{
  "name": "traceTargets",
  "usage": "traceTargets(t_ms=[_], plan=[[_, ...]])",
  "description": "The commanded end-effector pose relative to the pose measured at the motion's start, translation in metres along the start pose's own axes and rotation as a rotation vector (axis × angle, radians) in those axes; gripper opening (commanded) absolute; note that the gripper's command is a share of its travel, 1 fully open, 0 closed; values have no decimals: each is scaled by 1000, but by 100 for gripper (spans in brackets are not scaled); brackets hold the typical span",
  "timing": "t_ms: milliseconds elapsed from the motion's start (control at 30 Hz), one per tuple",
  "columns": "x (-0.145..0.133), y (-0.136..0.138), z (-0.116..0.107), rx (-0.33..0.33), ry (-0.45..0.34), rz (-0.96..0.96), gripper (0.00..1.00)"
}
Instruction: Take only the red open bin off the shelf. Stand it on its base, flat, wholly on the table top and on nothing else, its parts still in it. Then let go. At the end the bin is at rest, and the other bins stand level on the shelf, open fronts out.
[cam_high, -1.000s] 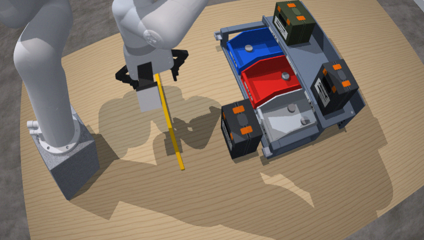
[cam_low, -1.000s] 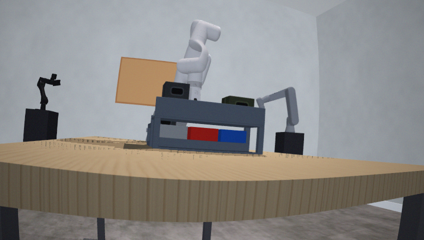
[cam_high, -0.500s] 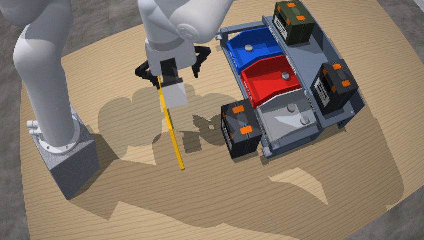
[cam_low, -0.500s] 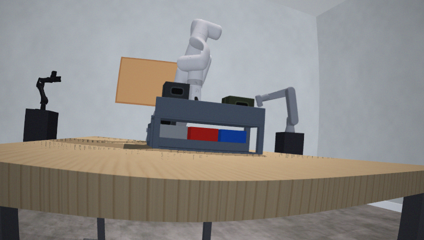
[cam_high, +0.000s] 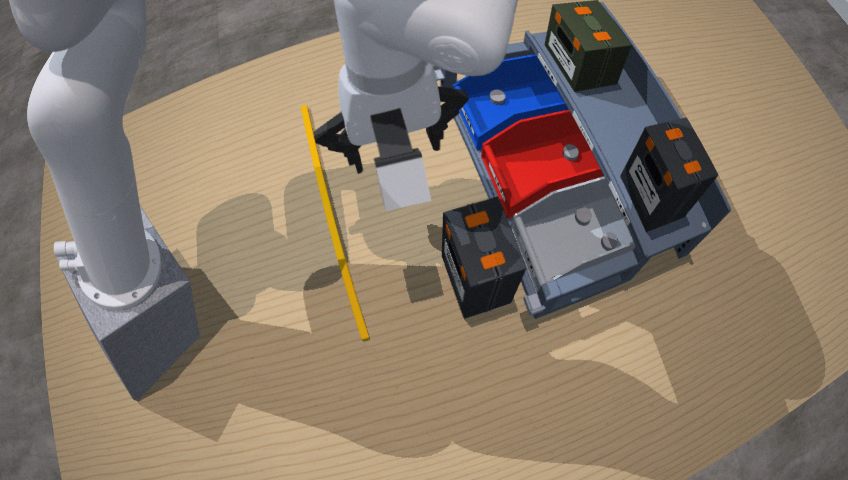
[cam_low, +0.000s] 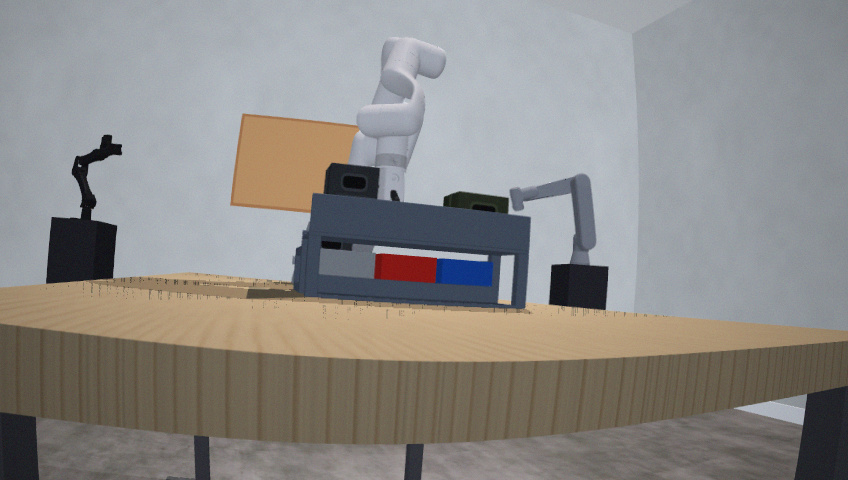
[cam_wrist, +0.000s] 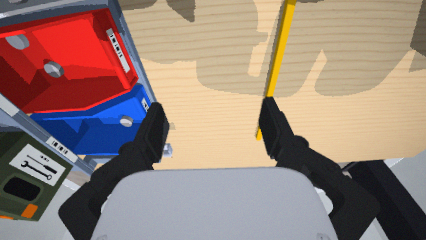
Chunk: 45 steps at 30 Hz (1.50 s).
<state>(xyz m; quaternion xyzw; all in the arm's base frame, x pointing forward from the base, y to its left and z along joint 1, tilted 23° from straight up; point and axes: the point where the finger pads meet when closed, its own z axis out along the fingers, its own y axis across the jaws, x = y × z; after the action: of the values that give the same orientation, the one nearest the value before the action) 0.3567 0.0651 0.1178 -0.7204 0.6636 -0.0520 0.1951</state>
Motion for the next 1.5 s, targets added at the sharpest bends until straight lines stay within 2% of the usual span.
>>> traceTargets(t_ms=[0, 133, 300, 700, 867, 1267, 1433, 1467], plan=[[0, -1, -1, 0, 2, 0, 100], [0, -1, -1, 0, 2, 0, 100], [8, -50, -1, 0, 2, 0, 100], [8, -50, -1, 0, 2, 0, 100], [18, -104, -1, 0, 2, 0, 100], [18, -104, -1, 0, 2, 0, 100], [26, -150, -1, 1, 2, 0, 100], [26, -150, -1, 1, 2, 0, 100]])
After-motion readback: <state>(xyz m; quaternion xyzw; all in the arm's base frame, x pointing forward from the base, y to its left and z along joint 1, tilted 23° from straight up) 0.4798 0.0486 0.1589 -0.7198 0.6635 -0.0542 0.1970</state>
